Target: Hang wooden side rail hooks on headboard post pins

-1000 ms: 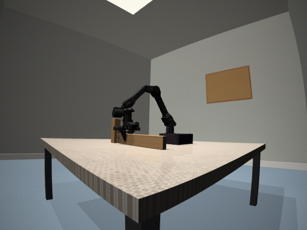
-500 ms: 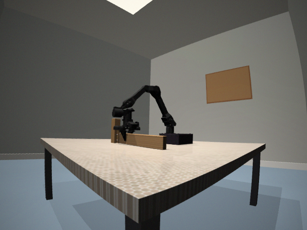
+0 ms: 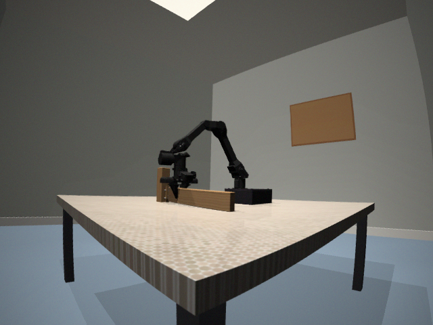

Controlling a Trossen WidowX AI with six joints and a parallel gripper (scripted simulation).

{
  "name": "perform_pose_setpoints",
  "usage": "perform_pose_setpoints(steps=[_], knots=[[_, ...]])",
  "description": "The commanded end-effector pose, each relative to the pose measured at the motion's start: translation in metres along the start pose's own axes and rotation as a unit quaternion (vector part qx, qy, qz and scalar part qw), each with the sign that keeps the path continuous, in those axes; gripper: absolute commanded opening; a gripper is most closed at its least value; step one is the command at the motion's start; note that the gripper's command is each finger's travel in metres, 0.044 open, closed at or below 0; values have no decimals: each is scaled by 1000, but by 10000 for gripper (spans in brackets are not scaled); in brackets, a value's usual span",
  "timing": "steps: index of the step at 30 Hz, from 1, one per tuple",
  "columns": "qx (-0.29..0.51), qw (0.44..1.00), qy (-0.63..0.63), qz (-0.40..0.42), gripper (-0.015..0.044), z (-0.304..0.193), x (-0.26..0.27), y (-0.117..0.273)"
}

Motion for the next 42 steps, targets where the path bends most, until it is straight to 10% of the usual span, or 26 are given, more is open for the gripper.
perform_pose_setpoints(steps=[1,42], knots=[[-1,1000,4,-6,0,0,-2,6],[-1,1000,4,-6,0,0,-2,13]])
Point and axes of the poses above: the point midway between the two fingers, 35 mm back from their tips, its own y axis back along the fingers, its own x axis across the jaws, z = x × y, the point moved 1 cm from there along y, back along the fingers, and after that the axes turned 13 degrees about -y, right-handed, at the moved point
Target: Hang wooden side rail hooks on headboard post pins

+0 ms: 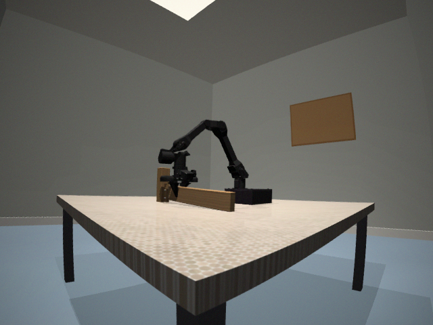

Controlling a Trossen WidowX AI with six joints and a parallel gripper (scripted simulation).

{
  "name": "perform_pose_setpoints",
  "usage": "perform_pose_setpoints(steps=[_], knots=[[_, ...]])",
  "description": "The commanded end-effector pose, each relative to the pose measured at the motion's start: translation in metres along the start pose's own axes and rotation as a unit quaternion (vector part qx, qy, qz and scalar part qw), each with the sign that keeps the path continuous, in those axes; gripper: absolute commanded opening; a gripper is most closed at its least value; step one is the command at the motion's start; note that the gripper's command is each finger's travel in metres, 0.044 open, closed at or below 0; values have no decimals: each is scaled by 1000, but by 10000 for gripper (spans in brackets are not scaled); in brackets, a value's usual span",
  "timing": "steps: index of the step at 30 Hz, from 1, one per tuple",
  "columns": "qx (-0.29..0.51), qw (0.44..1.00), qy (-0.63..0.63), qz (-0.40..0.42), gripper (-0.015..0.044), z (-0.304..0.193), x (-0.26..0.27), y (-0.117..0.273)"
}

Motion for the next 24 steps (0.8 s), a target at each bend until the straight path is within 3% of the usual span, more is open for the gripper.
perform_pose_setpoints(steps=[1,24], knots=[[-1,1000,3,-7,0,0,-3,6],[-1,1000,3,-7,0,0,-4,7]])
Point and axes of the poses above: the point midway between the two fingers, 35 mm back from their tips, its own y axis back along the fingers, its own x axis across the jaws, z = x × y, the point moved 1 cm from there along y, back along the fingers, and after that the axes turned 13 degrees about -y, right-handed, at the moved point
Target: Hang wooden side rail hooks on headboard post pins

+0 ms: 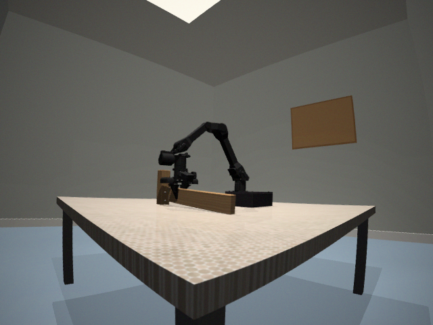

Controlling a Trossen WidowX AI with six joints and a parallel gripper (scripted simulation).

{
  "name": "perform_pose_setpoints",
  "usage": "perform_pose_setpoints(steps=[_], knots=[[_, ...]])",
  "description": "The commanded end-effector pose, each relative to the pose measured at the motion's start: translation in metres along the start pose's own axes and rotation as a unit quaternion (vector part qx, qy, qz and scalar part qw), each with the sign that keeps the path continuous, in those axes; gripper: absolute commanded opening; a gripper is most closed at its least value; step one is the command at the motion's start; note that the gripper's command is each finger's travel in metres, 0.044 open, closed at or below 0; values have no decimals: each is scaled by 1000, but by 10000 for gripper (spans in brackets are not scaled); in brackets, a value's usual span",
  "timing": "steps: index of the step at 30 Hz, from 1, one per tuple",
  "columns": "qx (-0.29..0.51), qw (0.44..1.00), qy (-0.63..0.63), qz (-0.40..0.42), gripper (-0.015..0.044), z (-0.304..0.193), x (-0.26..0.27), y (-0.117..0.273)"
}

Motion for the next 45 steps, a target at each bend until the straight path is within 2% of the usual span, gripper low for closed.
perform_pose_setpoints(steps=[1,45], knots=[[-1,1000,2,-6,0,0,-3,4],[-1,1000,2,-6,0,-4,-6,4]])
Point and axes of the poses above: the point midway between the two fingers, 35 mm back from their tips, its own y axis back along the fingers, its own x axis across the jaws, z = x × y, the point moved 1 cm from there along y, back along the fingers, and after that the axes turned 13 degrees about -y, right-handed, at the moved point
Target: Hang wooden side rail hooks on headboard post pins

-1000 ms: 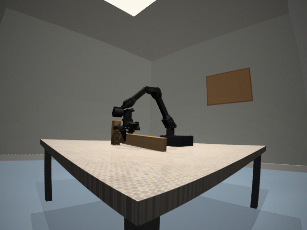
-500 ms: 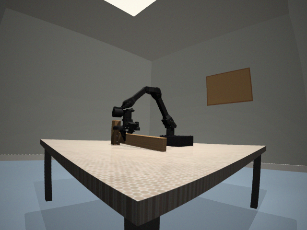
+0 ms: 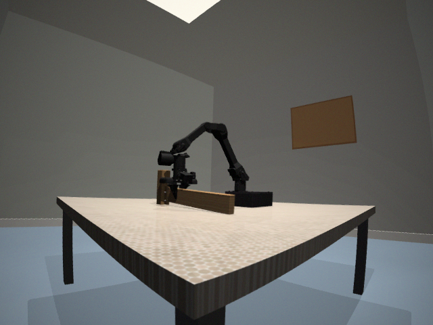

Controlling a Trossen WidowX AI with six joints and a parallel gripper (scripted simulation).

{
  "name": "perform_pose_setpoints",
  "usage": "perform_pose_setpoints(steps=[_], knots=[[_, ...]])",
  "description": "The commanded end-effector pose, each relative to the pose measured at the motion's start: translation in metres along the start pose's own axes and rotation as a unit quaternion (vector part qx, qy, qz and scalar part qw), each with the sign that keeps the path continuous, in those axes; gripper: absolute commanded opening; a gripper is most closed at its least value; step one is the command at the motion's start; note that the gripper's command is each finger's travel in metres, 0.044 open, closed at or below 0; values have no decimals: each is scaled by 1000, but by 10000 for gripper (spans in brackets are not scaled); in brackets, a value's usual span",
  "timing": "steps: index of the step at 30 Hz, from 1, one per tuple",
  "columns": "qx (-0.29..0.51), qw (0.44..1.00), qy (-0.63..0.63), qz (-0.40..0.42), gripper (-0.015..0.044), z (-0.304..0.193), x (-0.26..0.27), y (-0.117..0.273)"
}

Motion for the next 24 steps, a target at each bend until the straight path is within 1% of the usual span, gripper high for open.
perform_pose_setpoints(steps=[1,24], knots=[[1,1000,0,-7,0,-1,-4,4],[1,1000,0,-6,0,-4,-2,1]])
Point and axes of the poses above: the point midway between the two fingers, 35 mm back from their tips, its own y axis back along the fingers, its own x axis across the jaws, z = x × y, the point moved 1 cm from there along y, back along the fingers, and after that the axes turned 13 degrees about -y, right-handed, at the moved point
